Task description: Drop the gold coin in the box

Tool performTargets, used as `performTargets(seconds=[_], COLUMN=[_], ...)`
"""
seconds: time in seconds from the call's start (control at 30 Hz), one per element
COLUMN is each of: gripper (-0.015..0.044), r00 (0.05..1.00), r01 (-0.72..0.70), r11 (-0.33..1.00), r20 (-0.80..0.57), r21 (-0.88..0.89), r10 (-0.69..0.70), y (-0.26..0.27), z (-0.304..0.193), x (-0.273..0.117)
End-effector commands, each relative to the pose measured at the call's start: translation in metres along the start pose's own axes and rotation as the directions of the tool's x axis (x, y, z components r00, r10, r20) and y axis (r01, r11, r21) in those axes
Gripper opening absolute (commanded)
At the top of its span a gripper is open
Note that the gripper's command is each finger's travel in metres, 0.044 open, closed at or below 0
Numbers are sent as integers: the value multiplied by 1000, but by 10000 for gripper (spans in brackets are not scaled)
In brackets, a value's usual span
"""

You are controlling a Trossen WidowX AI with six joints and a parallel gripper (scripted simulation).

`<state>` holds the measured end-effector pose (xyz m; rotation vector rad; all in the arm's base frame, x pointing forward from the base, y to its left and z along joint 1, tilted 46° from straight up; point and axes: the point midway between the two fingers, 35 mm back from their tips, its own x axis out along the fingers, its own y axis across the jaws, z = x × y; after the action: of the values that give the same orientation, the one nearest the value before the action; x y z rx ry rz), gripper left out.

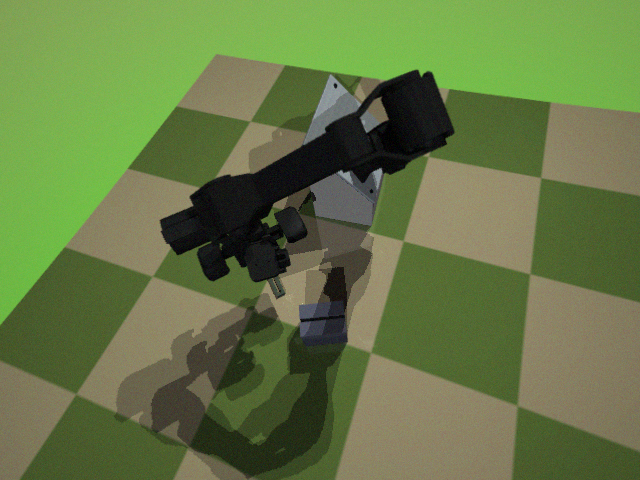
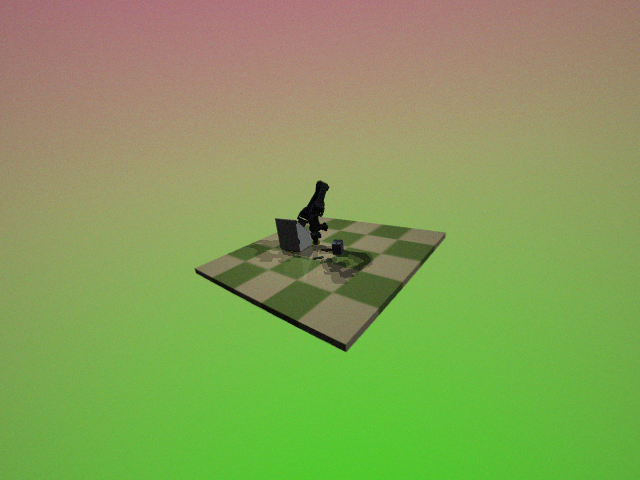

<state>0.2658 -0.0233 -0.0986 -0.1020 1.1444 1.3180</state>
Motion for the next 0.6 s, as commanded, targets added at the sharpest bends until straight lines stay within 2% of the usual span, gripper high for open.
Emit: performTargets(seconds=[0.0, 0.27, 0.57], gripper=[0, 0, 0], r00=[1000, 1000, 1000], r01=[3, 2, 1], r11=[999, 945, 798], r20=[-4, -4, -3], r21=[-54, -327, -603], r10=[-3, -3, -3], y=[0, -2, -3], z=[1, 3, 5], x=[-3, -4, -4])
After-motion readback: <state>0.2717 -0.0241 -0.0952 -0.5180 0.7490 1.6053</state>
